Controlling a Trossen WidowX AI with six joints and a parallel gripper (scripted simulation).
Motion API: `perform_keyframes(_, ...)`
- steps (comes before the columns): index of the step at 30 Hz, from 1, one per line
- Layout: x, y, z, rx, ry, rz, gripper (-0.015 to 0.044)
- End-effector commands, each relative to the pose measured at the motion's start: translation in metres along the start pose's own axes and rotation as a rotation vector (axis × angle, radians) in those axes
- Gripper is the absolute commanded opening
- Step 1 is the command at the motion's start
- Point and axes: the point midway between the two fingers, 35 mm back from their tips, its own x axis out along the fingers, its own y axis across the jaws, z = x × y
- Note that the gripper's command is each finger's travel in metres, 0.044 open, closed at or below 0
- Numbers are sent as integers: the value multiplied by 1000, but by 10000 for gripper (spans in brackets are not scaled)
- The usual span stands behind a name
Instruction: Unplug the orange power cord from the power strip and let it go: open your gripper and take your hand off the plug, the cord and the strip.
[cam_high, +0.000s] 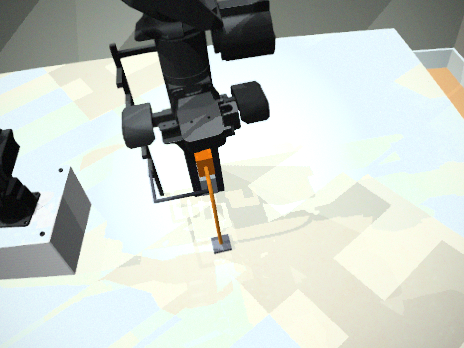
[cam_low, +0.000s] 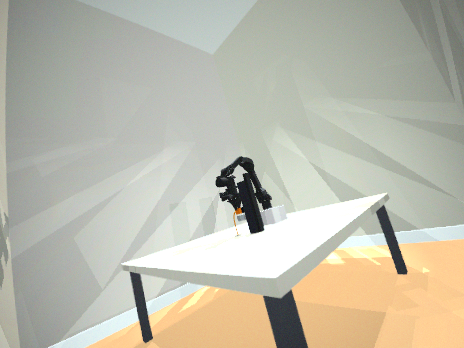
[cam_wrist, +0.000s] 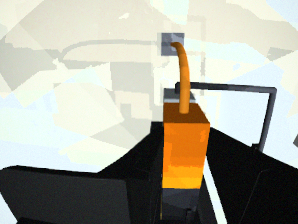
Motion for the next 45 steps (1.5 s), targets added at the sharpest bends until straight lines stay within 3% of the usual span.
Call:
perform_keyframes(1,-1,2,13,5,-15,5,0)
perform_keyframes(30,-5,-2,60,8,-16,2,0)
perform_keyframes(35,-1,-4,41,9,-14,1,131)
perform_keyframes(45,-3,-3,48,9,-14,1,394)
